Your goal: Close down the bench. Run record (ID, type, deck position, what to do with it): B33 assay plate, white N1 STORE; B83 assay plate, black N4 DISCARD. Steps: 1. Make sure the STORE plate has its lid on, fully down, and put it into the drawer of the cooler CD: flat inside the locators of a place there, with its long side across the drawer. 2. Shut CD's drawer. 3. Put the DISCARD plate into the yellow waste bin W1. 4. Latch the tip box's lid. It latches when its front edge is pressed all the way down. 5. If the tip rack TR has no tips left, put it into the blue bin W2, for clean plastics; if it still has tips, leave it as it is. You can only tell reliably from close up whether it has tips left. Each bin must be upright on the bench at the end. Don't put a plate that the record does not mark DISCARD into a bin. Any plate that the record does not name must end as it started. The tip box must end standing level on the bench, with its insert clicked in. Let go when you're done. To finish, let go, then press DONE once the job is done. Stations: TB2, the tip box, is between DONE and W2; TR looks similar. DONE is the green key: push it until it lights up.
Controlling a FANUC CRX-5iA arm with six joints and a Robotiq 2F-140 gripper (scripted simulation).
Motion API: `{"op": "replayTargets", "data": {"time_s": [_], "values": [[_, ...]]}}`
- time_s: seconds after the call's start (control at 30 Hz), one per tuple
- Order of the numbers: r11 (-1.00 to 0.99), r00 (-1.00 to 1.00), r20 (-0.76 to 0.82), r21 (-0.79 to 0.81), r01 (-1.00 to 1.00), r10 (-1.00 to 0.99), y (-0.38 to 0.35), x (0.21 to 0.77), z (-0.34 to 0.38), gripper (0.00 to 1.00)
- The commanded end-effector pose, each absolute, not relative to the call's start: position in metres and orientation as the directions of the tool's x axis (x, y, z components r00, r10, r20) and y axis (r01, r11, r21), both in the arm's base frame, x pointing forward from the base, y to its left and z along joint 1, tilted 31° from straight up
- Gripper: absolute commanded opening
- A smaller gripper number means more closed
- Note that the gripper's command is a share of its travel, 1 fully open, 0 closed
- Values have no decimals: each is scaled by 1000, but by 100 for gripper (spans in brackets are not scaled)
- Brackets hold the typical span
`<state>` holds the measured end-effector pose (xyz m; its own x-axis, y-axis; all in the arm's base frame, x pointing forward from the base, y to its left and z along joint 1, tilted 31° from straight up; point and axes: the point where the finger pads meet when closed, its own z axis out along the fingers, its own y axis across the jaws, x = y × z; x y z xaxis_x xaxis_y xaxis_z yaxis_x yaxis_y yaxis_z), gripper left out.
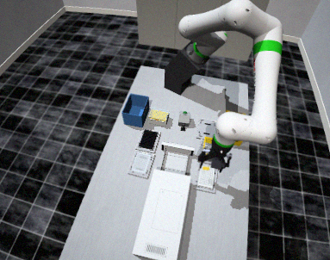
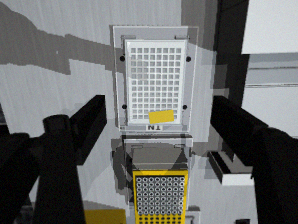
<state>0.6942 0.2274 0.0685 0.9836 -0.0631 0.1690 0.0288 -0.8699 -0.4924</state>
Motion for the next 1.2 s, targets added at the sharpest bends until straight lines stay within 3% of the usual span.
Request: {"op": "replayTargets", "data": {"time_s": [0.0,1.17], "values": [[-870,983,171,-492,29,-64,228,696,67,70],[-870,983,171,-492,29,-64,249,703,32,70]]}}
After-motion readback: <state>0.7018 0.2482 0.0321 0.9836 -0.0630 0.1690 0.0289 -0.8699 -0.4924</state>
